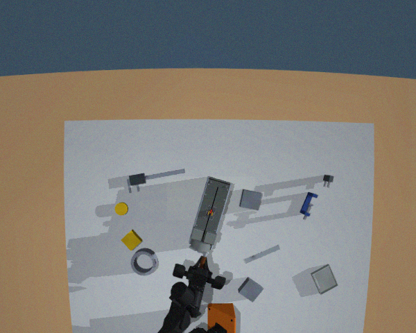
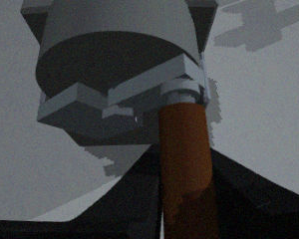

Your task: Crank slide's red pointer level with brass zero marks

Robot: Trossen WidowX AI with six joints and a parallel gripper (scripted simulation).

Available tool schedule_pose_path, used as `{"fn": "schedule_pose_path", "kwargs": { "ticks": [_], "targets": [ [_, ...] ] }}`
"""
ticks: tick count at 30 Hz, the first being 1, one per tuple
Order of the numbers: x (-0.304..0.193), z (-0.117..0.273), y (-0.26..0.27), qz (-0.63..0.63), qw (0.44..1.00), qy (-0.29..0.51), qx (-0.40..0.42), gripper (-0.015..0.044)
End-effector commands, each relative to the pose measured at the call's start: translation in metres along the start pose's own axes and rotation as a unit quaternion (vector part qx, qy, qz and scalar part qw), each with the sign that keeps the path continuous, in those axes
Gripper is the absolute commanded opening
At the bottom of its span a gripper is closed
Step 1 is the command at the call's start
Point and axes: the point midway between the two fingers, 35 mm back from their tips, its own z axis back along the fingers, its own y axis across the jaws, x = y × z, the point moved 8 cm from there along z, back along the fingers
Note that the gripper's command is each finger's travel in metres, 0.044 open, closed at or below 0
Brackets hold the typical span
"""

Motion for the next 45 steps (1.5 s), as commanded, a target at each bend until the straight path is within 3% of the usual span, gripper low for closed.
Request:
{"fn": "schedule_pose_path", "kwargs": {
  "ticks": [1, 45],
  "targets": [
    [0.004, 0.006, 0.005, 0.001, 1.000, -0.005, 0.004, 0.0000],
    [0.008, 0.010, 0.024, 0.000, 1.000, -0.005, 0.004, 0.0000]
  ]
}}
